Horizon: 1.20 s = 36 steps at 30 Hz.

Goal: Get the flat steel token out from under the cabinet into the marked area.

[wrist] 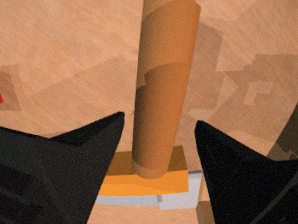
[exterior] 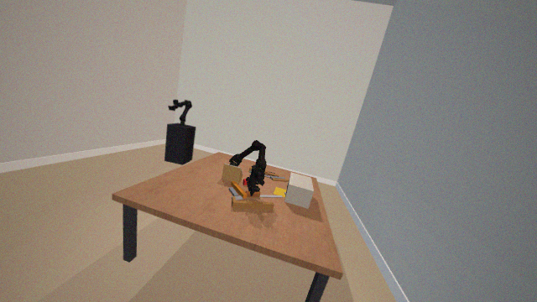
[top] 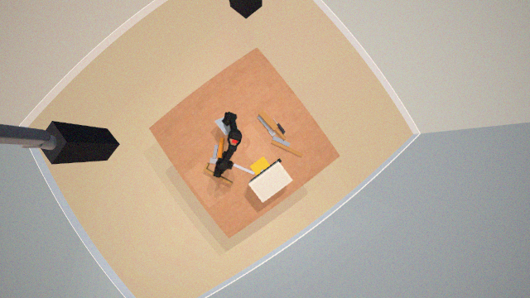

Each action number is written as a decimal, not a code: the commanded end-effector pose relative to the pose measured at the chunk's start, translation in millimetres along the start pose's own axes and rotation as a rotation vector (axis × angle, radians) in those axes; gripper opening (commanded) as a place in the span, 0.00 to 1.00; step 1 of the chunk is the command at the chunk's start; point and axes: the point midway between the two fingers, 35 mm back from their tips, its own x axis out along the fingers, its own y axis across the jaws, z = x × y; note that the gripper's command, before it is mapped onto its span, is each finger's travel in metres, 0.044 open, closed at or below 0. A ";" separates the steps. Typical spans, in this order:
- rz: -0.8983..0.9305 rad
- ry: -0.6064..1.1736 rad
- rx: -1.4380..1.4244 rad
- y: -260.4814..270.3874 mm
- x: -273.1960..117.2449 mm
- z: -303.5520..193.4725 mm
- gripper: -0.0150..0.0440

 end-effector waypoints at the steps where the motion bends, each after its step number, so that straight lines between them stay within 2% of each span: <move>1: 0.001 -0.008 0.001 0.3 7.3 0.0 0.71; 12: 0.001 -0.008 0.007 3.3 11.0 -4.0 0.71; 16: -0.001 -0.005 -0.003 1.0 8.9 -2.1 0.53; 25: -0.001 -0.005 -0.003 1.0 8.9 -2.1 0.43; 29: -0.001 -0.005 -0.003 1.0 8.9 -2.1 0.25; 36: -0.001 -0.006 0.000 0.8 8.9 4.0 0.25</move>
